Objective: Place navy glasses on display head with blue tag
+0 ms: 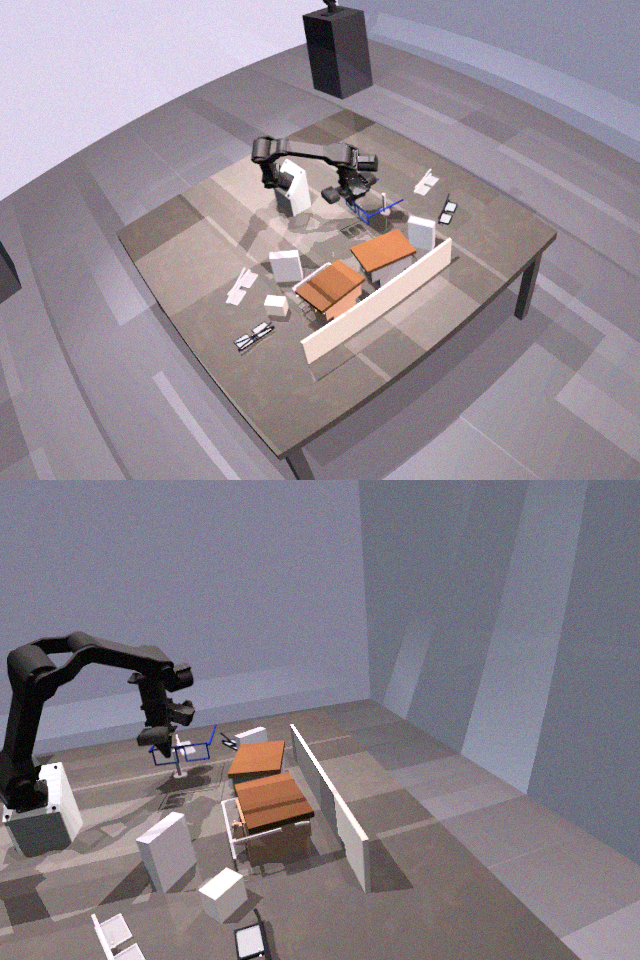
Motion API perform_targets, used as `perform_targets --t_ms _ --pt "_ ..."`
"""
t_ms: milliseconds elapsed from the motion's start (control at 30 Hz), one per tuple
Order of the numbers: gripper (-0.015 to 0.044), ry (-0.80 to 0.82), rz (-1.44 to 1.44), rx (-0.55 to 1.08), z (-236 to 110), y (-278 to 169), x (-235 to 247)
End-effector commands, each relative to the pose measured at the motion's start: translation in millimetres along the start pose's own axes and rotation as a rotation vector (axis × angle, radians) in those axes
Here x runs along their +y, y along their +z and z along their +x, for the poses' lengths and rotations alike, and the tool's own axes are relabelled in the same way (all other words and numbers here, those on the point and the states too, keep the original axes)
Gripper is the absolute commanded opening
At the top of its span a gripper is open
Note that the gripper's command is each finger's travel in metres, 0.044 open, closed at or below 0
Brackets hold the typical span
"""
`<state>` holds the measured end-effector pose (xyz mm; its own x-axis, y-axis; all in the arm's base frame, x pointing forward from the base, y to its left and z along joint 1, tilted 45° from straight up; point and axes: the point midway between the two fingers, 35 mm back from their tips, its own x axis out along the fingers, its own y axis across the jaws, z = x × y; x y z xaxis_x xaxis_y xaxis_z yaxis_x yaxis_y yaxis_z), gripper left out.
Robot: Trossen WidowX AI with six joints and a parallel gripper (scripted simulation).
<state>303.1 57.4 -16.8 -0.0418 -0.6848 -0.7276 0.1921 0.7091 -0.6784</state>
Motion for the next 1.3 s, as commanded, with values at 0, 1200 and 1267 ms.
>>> perform_targets --t_ms 0,1200,1267 --pt "0.0000 -0.002 -0.050 -0.003 -1.3 1.0 -20.8" --pt "0.0000 -0.019 -0.318 0.001 15.7 -9.0 -121.7" --pt "0.0000 -0.018 -0.318 0.001 17.6 -8.7 -121.6"
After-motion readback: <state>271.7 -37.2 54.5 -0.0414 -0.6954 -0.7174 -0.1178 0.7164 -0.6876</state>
